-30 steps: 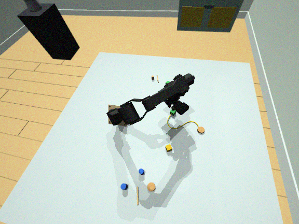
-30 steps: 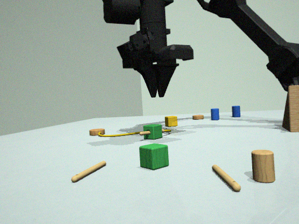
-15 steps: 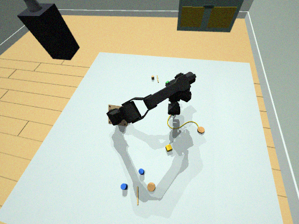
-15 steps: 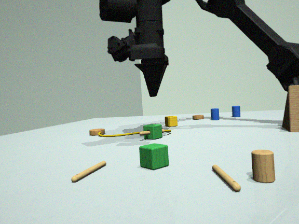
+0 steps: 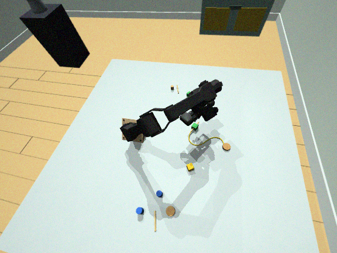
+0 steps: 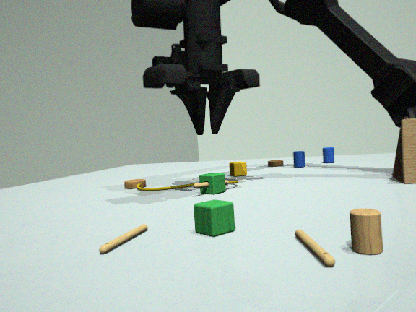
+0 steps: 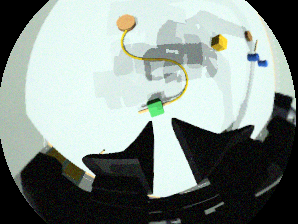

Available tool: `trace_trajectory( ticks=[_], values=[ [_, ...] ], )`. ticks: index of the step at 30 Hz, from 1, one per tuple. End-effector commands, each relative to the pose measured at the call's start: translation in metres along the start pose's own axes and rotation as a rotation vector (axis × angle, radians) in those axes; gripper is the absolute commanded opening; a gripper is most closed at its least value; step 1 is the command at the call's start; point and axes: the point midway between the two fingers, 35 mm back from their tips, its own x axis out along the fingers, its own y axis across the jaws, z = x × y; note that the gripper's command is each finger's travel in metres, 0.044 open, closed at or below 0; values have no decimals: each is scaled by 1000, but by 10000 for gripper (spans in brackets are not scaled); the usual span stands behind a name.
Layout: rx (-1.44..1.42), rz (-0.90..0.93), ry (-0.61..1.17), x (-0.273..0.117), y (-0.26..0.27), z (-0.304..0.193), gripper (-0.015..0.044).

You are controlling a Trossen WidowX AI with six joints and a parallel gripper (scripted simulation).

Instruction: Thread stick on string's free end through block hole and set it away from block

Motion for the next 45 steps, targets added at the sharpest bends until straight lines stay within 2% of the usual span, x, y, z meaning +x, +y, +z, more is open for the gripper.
trace_trajectory(
  ticks=[1, 12, 33, 45],
  values=[
    [833, -9, 19, 4, 19, -7, 123],
    [1378, -14, 21, 4, 27, -9, 123],
    [1386, -15, 22, 4, 27, -9, 123],
    [1386, -14, 22, 21, 29, -9, 123]
  ],
)
